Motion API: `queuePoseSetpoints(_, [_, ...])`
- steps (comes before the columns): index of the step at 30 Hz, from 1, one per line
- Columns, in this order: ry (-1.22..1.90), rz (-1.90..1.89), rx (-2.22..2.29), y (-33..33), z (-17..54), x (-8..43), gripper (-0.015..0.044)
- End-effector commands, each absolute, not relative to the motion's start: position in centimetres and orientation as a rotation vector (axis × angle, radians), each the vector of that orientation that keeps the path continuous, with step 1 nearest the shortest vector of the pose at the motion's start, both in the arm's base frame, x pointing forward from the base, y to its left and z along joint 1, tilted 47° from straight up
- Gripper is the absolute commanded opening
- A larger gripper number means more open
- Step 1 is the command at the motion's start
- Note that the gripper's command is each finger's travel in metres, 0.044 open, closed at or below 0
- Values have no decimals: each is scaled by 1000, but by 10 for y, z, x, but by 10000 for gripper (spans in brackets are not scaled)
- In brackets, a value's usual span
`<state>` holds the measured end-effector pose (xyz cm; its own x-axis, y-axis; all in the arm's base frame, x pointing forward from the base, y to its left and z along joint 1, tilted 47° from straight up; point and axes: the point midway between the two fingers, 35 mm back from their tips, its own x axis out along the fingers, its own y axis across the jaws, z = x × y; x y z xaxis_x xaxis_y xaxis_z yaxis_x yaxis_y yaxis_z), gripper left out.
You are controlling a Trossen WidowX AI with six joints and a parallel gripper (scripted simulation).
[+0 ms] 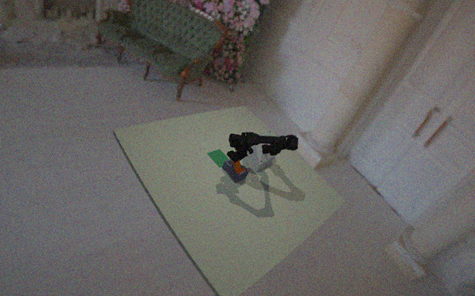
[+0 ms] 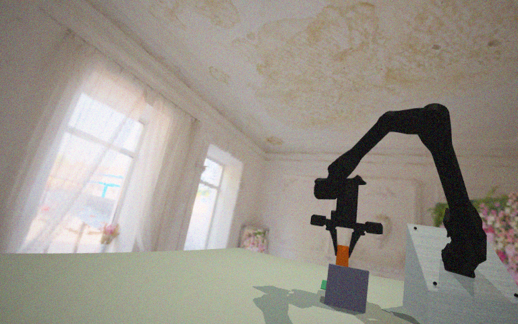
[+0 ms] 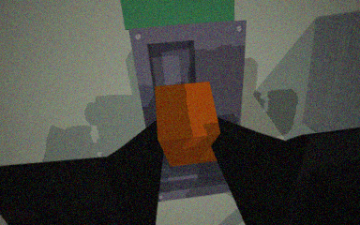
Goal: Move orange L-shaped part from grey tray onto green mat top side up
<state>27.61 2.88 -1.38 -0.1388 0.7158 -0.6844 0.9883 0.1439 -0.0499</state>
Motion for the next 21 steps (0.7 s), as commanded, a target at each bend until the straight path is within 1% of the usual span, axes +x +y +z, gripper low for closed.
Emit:
queuePoseSetpoints(1, [1910,-688,1626,25,-7,279,0])
queuePoseSetpoints(21, [1910,-689,1626,2,15,284,0])
